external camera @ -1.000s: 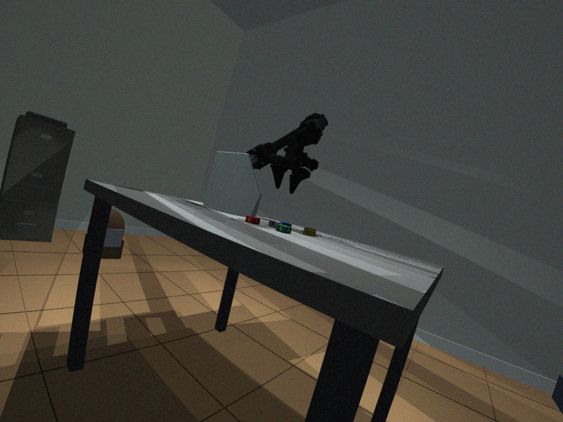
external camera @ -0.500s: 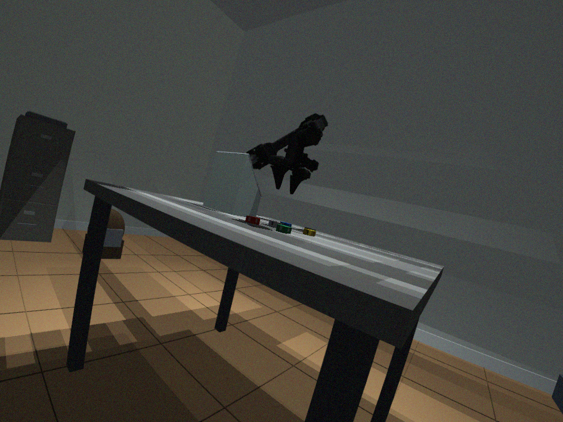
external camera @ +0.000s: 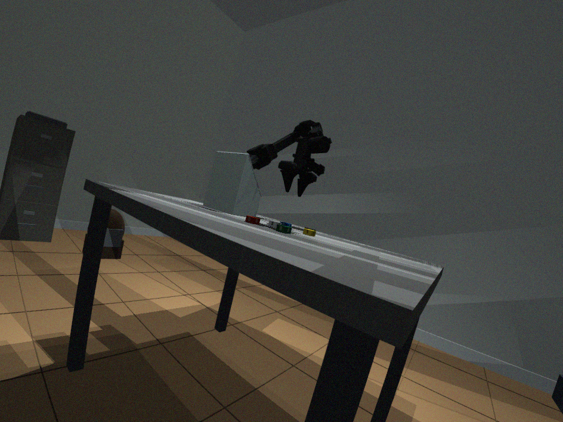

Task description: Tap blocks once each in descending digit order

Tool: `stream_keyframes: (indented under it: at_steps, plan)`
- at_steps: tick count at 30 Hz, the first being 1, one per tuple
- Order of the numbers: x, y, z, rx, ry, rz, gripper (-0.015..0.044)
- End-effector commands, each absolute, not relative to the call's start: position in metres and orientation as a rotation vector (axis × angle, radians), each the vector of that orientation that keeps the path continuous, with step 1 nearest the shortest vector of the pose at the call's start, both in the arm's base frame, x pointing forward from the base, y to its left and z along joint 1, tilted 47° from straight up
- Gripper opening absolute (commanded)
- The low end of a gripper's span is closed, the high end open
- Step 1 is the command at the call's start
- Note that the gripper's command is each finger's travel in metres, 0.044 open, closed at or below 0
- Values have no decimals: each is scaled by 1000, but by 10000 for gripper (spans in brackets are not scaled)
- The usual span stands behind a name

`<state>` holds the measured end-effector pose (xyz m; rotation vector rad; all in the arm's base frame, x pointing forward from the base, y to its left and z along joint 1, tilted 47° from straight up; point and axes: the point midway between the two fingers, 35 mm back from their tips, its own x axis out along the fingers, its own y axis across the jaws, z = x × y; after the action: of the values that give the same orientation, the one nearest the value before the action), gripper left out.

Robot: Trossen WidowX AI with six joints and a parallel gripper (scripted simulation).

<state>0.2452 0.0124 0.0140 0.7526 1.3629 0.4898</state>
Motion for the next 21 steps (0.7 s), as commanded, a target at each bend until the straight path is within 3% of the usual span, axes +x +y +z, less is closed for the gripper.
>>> stream_keyframes:
  at_steps: [1, 21]
  plan:
    - [239, 21, 18, 772, 1375, 488, 400]
    - [248, 23, 24, 770, 1376, 486, 400]
